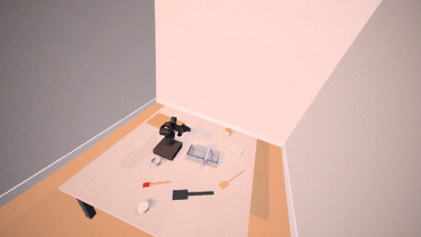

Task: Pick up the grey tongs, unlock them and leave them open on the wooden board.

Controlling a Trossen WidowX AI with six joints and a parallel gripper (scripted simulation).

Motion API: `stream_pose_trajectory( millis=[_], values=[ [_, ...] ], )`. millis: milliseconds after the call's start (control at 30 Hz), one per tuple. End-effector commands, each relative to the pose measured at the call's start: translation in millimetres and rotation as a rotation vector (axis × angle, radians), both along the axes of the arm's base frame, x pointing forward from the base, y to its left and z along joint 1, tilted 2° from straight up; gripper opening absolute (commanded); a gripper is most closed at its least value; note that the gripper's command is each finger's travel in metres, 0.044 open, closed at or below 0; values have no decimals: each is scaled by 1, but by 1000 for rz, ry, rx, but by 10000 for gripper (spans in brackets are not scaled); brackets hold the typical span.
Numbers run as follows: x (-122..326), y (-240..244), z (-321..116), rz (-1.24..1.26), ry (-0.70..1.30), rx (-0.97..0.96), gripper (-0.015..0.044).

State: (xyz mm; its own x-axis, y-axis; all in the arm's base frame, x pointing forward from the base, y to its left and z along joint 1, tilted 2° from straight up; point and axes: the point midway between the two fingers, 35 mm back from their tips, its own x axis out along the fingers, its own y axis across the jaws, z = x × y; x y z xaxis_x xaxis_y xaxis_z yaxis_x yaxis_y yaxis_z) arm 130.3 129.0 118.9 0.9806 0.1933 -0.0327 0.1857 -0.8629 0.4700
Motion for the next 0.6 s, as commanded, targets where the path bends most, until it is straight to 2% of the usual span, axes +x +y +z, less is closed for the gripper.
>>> stream_pose_trajectory(
  millis=[0, 133, 167, 367, 567],
  values=[
    [1, 0, 0, -4, 8, 15, 374],
    [10, 1, -3, -65, 107, 221, 269],
    [14, 2, -4, -95, 145, 309, 260],
    [42, 1, -13, -331, 337, 897, 260],
    [72, -6, -23, -633, 411, 1531, 260]
  ],
)
